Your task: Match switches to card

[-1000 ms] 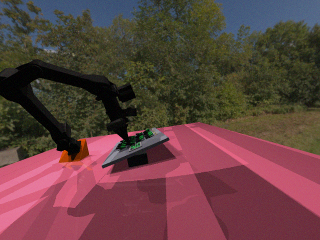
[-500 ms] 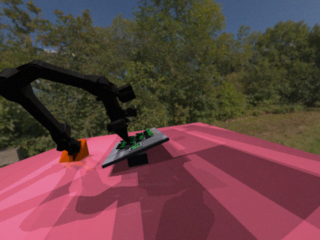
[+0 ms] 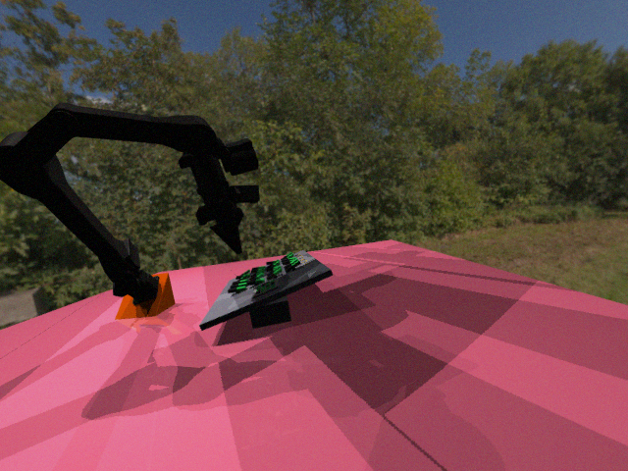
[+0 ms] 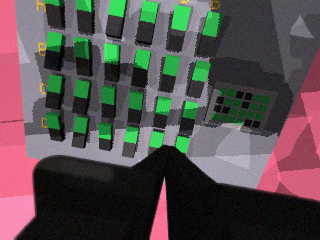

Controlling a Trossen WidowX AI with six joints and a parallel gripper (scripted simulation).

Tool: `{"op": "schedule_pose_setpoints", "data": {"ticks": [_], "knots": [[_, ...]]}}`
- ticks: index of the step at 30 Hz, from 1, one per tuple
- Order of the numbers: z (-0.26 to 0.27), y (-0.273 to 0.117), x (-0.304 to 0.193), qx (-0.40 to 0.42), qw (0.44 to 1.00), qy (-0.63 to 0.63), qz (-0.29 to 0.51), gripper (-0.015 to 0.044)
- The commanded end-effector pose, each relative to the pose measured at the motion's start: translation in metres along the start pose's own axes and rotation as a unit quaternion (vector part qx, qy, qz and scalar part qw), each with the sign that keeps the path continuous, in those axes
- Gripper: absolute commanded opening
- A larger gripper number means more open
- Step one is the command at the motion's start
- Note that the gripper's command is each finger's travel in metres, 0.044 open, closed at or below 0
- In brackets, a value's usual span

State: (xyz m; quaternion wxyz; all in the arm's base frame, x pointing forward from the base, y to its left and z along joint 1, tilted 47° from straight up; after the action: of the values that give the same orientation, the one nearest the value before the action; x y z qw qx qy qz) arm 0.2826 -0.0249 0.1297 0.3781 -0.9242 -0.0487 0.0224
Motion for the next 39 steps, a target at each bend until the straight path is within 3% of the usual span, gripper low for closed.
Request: {"op": "schedule_pose_setpoints", "data": {"ticks": [1,14,39], "knots": [[-0.02,-0.003,0.0,0.0,1.0,0.007,-0.002,0.0],[-0.02,0.041,-0.001,-0.001,1.0,0.008,-0.016,0.0],[-0.021,0.056,-0.001,-0.001,1.0,0.008,-0.016,0.0]]}}
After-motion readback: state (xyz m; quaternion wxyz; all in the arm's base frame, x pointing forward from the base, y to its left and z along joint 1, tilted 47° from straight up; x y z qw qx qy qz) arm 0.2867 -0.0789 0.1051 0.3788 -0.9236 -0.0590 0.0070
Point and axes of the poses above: the point midway between the two fingers, 35 mm back from their tips, its own y axis out along the fingers, its own z axis across the jaws, x = y × z, the point moved 1 cm from there along -y, back along the fingers, and after that the axes turned 1 degree about -y, right-handed, at the moved point
